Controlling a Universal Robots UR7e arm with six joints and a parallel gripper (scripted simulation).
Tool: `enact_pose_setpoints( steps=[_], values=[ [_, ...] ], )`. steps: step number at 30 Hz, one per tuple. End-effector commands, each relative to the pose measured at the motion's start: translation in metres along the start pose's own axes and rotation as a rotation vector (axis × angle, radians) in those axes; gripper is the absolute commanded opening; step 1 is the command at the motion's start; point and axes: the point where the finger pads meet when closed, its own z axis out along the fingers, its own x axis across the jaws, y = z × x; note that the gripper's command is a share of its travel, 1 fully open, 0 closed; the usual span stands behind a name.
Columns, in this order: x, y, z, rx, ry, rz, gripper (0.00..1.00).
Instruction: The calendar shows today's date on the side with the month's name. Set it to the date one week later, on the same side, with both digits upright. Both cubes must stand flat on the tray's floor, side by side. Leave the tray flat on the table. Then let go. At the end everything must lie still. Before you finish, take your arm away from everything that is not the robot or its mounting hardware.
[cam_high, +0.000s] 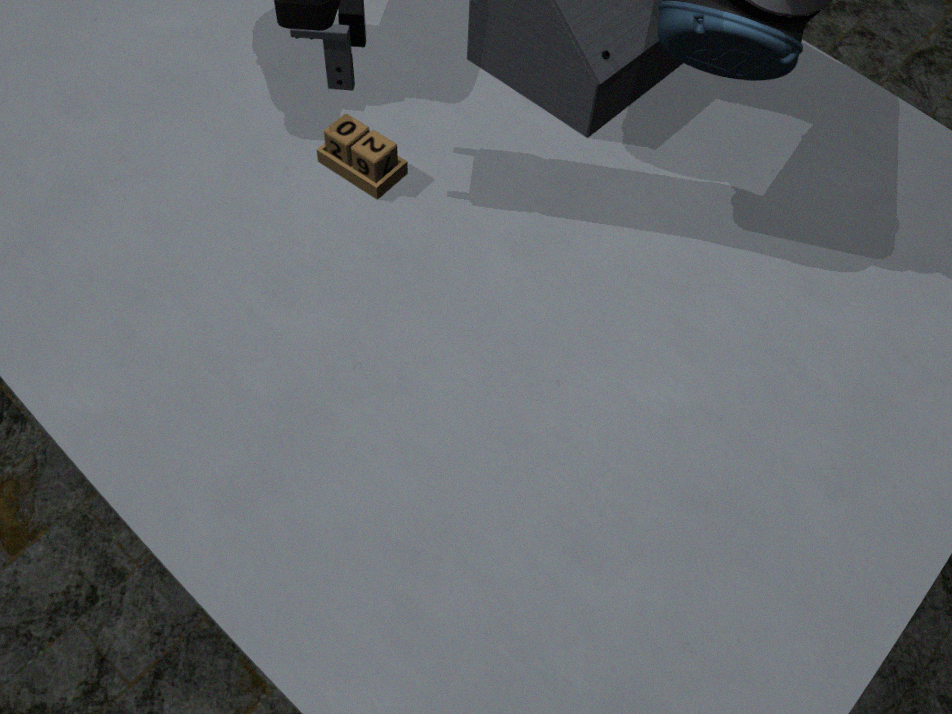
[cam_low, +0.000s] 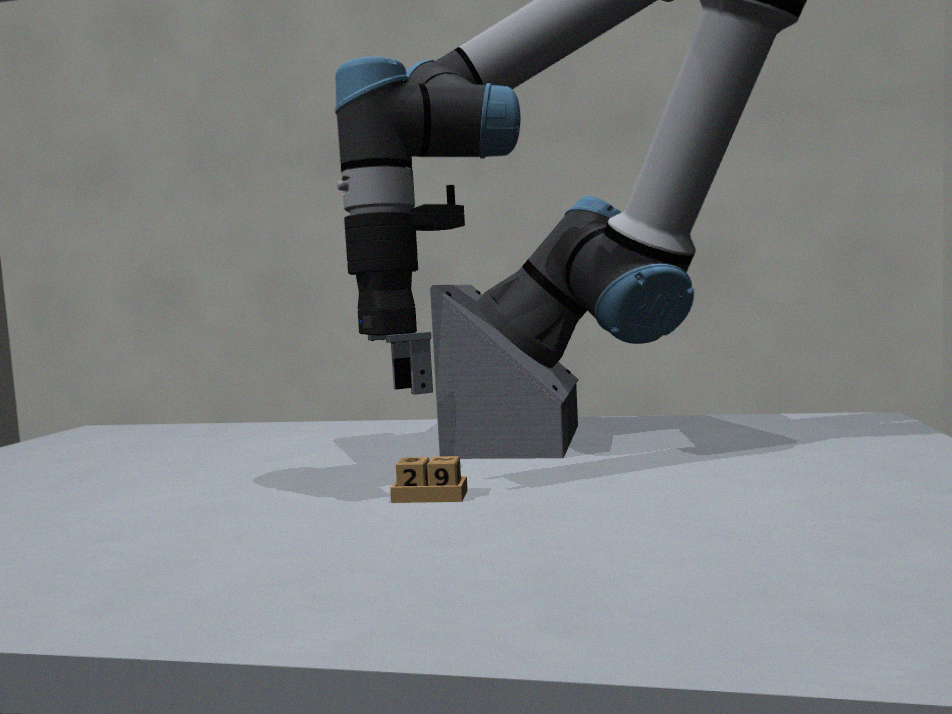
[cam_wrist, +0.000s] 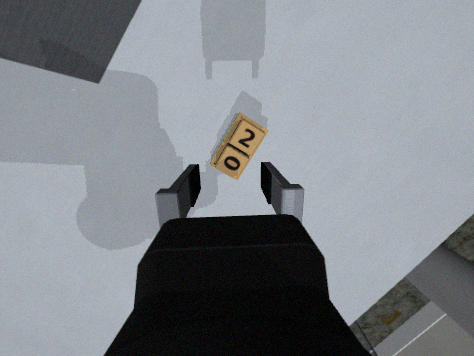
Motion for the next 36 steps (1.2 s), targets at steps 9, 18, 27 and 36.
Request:
enact_pose_setpoints(
  steps=[9, 18, 27, 36],
  values=[
    [0.000, 0.002, 0.010, 0.000, 0.001, 0.331, 1.00],
    [0.000, 0.004, 0.015, 0.000, 0.001, 0.513, 1.00],
    [0.001, 0.006, 0.016, -0.001, 0.001, 0.567, 1.00],
    [0.001, 0.006, 0.016, -0.003, 0.001, 0.569, 0.90]
  ],
)
